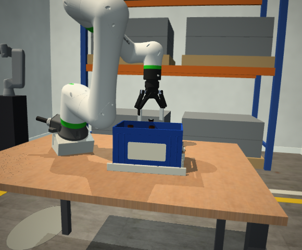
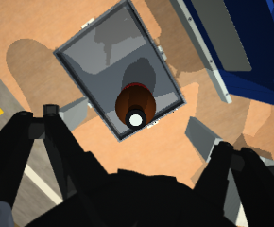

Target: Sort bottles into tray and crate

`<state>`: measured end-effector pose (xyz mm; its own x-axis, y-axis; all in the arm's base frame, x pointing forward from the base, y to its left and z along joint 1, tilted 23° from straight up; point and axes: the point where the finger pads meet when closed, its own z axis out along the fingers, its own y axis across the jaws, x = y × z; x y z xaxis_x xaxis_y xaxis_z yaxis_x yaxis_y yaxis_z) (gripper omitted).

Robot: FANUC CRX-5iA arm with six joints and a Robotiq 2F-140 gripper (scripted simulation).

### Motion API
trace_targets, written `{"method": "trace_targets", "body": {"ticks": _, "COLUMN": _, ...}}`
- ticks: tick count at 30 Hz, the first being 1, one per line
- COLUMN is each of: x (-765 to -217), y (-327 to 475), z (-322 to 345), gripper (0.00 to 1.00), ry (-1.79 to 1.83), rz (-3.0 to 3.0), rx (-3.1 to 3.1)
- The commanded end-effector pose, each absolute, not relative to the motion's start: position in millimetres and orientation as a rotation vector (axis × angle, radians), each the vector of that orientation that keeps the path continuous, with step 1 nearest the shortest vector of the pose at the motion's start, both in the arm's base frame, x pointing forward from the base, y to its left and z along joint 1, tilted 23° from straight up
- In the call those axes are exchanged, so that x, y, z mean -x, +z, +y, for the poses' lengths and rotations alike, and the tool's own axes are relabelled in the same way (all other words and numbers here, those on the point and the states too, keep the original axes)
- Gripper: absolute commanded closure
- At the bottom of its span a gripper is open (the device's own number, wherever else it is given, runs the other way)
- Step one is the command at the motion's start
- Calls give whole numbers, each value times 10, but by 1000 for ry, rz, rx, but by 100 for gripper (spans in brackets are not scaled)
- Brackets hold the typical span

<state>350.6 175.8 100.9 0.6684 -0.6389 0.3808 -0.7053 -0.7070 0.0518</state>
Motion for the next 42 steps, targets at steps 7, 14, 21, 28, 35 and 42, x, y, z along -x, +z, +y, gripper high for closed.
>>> {"method": "trace_targets", "body": {"ticks": 7, "x": -3444, "y": 1256, "z": 1841, "gripper": 0, "ry": 503, "rz": -1095, "rx": -2688}}
{"method": "trace_targets", "body": {"ticks": 14, "x": -3389, "y": 1471, "z": 1912, "gripper": 0, "ry": 503, "rz": -1095, "rx": -2688}}
{"method": "trace_targets", "body": {"ticks": 21, "x": -3384, "y": 1492, "z": 1918, "gripper": 0, "ry": 503, "rz": -1096, "rx": -2688}}
{"method": "trace_targets", "body": {"ticks": 28, "x": -3370, "y": 1542, "z": 1935, "gripper": 0, "ry": 503, "rz": -1095, "rx": -2688}}
{"method": "trace_targets", "body": {"ticks": 35, "x": -3350, "y": 1623, "z": 1961, "gripper": 0, "ry": 503, "rz": -1096, "rx": -2688}}
{"method": "trace_targets", "body": {"ticks": 42, "x": -3294, "y": 1838, "z": 2032, "gripper": 0, "ry": 503, "rz": -1096, "rx": -2688}}
